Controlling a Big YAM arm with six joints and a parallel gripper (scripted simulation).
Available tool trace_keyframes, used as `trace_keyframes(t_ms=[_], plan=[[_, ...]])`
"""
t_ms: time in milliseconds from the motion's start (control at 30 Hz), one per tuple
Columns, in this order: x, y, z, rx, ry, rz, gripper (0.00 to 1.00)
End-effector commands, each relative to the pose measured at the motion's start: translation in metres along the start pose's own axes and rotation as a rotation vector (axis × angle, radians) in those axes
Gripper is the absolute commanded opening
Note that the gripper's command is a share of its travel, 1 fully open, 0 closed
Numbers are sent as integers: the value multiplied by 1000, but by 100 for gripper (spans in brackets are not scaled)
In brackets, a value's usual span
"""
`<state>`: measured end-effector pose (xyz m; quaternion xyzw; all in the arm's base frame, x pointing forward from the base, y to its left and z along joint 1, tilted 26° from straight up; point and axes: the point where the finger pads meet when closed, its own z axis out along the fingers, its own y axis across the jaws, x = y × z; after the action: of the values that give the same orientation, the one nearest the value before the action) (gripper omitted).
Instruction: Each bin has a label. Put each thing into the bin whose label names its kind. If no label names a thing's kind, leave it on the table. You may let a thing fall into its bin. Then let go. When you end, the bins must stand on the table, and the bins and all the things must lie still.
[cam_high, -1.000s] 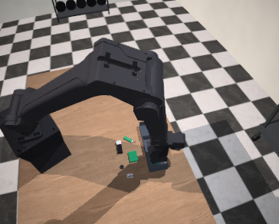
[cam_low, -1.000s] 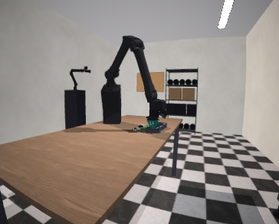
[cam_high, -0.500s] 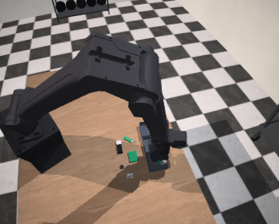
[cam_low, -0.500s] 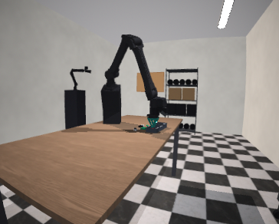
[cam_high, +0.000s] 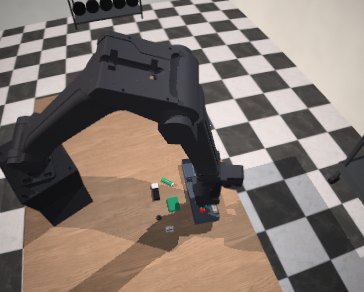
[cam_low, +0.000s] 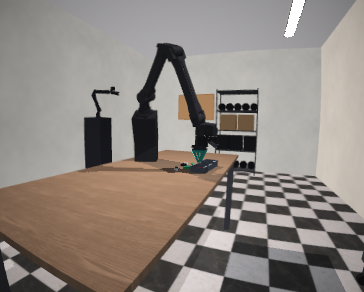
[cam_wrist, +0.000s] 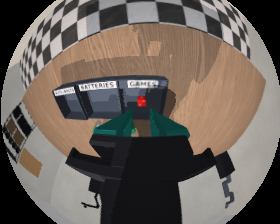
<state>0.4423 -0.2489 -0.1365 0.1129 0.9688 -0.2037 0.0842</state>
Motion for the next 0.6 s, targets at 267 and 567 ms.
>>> trace_keyframes(t_ms=[267,567], plan=[[5,-3,-3,3,1,16,29],[3,-7,-7,5,-9,14,29]])
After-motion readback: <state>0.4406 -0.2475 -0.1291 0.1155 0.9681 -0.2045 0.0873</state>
